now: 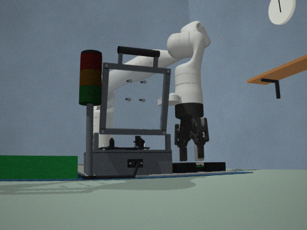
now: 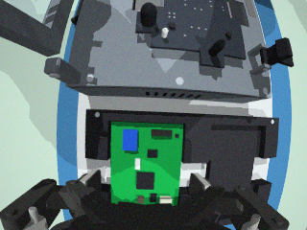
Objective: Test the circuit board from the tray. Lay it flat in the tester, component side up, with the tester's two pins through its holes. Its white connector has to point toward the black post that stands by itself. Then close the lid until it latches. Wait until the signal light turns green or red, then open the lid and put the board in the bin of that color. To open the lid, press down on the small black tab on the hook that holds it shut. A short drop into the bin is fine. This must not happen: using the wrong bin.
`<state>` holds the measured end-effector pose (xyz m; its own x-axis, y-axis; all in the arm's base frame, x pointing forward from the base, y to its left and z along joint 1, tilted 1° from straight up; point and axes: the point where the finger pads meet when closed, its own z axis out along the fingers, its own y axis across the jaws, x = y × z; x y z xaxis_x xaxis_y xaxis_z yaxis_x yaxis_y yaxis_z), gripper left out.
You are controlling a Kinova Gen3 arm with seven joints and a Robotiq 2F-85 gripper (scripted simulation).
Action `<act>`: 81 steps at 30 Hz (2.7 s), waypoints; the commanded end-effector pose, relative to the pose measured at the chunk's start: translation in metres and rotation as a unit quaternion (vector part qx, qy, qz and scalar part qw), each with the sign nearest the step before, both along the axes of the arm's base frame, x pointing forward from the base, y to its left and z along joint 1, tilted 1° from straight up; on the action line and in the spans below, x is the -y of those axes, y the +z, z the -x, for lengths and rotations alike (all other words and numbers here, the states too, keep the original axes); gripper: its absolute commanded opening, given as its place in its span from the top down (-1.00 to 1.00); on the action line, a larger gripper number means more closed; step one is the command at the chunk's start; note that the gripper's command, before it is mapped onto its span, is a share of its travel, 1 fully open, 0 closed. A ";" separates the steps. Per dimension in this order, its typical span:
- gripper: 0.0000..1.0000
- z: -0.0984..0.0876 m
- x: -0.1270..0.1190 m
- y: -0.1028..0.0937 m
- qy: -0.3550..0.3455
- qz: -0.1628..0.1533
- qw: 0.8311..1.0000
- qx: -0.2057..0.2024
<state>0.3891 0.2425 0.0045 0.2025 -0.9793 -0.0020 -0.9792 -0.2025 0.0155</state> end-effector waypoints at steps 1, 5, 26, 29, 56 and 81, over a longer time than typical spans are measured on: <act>-1.00 -0.001 0.001 0.000 -0.001 0.000 1.000 0.000; -1.00 -0.001 0.001 0.000 -0.001 0.000 1.000 0.000; -1.00 -0.001 0.001 -0.002 -0.001 0.000 1.000 0.000; -1.00 -0.001 0.001 -0.005 -0.001 0.000 1.000 0.000; -1.00 0.000 0.001 -0.015 -0.001 0.000 1.000 0.000; -0.74 0.000 0.001 -0.015 -0.001 0.000 1.000 0.000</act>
<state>0.3890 0.2415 -0.0114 0.2013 -0.9795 -0.0003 -0.9794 -0.2013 0.0164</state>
